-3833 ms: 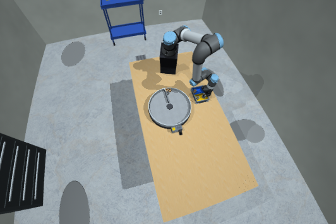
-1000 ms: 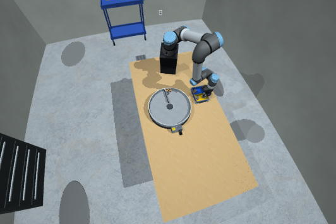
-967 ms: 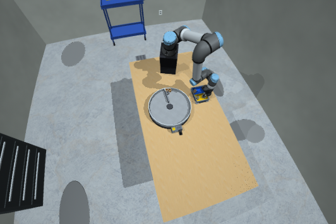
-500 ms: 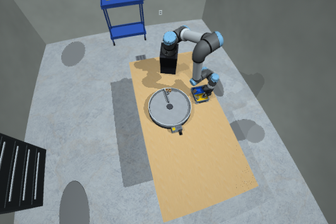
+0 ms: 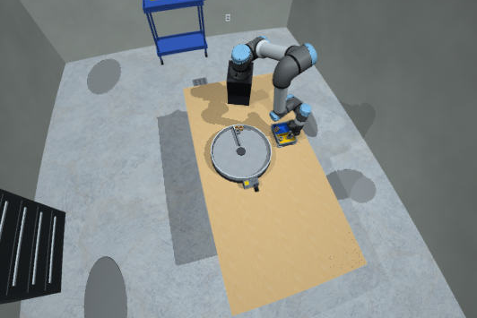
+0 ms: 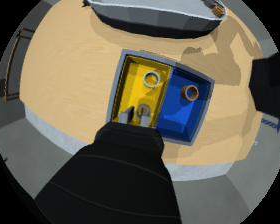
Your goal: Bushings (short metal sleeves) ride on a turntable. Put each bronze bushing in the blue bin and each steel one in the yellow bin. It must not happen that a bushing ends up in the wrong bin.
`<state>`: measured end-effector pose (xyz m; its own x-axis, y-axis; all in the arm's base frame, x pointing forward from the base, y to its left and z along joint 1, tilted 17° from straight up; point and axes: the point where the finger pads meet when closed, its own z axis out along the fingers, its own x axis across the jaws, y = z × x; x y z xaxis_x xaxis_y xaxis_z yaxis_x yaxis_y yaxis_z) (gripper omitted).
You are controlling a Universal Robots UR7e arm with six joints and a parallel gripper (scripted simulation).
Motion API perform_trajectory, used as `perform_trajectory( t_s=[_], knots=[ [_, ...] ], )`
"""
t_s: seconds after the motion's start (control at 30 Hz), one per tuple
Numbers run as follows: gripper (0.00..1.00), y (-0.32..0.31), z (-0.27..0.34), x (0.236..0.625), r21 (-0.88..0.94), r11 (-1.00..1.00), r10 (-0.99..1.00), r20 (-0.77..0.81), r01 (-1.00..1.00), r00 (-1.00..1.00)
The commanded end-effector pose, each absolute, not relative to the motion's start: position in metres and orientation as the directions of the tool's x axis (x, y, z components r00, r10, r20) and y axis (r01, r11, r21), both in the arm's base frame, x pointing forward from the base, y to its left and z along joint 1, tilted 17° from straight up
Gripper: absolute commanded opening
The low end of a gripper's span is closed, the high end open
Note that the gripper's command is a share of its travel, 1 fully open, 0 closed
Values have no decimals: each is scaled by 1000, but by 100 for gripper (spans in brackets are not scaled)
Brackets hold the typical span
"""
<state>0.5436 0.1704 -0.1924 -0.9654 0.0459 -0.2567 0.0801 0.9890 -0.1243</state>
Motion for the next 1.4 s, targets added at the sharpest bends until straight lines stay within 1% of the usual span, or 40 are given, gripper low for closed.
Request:
perform_trajectory(
  t_s=[0.0,1.37],
  knots=[
    [42,171,-191,544,-124,989,46,-258,80,-965],
    [42,173,-179,541,-124,989,46,-258,80,-965]
  ],
)
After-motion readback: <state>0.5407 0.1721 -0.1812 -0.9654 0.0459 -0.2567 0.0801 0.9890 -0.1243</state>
